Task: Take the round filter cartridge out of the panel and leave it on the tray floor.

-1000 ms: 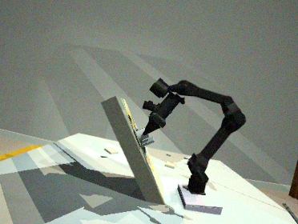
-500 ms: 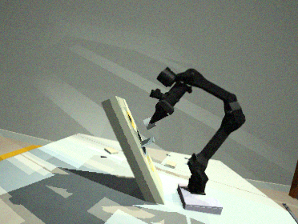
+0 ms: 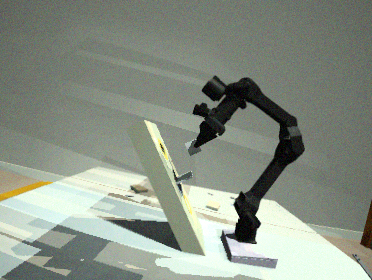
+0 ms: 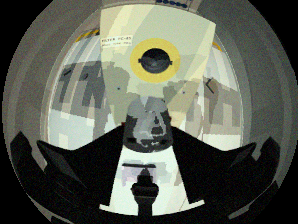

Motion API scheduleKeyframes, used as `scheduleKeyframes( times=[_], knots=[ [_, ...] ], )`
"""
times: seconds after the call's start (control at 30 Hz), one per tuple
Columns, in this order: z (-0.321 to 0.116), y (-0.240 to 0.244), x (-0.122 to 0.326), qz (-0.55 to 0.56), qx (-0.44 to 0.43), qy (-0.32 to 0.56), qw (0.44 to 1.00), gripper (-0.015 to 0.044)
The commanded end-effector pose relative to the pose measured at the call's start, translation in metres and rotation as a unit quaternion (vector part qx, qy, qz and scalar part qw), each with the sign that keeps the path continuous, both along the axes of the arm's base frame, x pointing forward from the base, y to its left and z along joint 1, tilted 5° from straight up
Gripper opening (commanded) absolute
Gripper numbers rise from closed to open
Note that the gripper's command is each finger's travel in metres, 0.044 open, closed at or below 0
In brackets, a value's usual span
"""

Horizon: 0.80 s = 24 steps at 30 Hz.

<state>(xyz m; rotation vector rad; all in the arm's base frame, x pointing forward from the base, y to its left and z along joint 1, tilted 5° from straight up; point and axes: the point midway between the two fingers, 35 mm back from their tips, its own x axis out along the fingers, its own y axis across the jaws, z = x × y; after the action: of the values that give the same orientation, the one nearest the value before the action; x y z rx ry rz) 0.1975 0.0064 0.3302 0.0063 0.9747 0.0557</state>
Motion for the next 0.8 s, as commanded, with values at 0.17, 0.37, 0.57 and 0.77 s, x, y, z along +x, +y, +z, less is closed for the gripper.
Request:
scheduleKeyframes(
  times=[0.17,0.37,0.57,0.77],
  knots=[
    [0.001,0.017,0.003,-0.003,0.001,0.001,1.000,0.0000],
    [0.000,0.030,0.004,-0.003,0.001,0.003,1.000,0.0000],
    [-0.002,0.043,0.004,-0.003,0.001,0.002,1.000,0.0000],
    [-0.002,0.057,0.003,-0.003,0.002,-0.001,1.000,0.0000]
  ],
)
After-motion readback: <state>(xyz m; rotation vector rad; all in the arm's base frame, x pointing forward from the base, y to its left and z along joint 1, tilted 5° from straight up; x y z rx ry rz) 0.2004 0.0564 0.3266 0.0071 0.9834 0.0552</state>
